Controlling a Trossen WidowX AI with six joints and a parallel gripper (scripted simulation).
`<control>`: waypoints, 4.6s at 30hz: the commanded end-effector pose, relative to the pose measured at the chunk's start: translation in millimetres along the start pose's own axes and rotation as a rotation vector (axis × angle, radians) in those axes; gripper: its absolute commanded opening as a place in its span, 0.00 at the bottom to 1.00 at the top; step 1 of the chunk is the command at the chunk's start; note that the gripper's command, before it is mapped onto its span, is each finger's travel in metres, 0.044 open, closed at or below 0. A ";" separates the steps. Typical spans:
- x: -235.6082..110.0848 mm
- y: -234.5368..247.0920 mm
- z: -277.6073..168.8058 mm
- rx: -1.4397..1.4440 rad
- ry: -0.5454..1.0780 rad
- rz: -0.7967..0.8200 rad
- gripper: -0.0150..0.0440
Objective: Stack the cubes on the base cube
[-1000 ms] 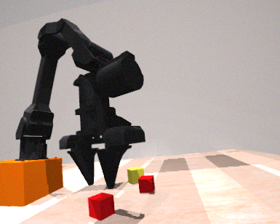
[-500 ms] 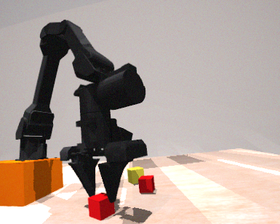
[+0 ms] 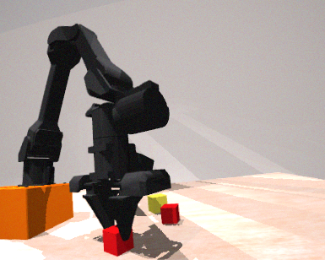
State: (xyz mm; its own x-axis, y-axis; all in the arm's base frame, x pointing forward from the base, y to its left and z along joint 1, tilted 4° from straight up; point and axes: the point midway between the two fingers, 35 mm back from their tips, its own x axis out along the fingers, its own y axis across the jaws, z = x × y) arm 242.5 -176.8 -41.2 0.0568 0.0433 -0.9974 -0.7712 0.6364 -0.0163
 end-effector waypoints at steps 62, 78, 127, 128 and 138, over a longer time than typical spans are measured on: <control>-107.3 -1.7 7.8 0.046 0.003 0.004 0.43; -98.4 1.2 59.0 0.315 0.002 0.007 0.43; -74.6 58.6 198.7 1.182 -0.005 0.014 0.43; -74.2 60.4 201.1 1.200 -0.005 0.015 0.43; -72.7 66.9 209.5 1.264 -0.006 0.016 0.43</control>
State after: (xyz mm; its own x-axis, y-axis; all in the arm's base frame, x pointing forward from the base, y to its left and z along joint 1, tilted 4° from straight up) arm 319.5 23.8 45.8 0.0598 0.0619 -0.9963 0.3597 0.9297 0.0793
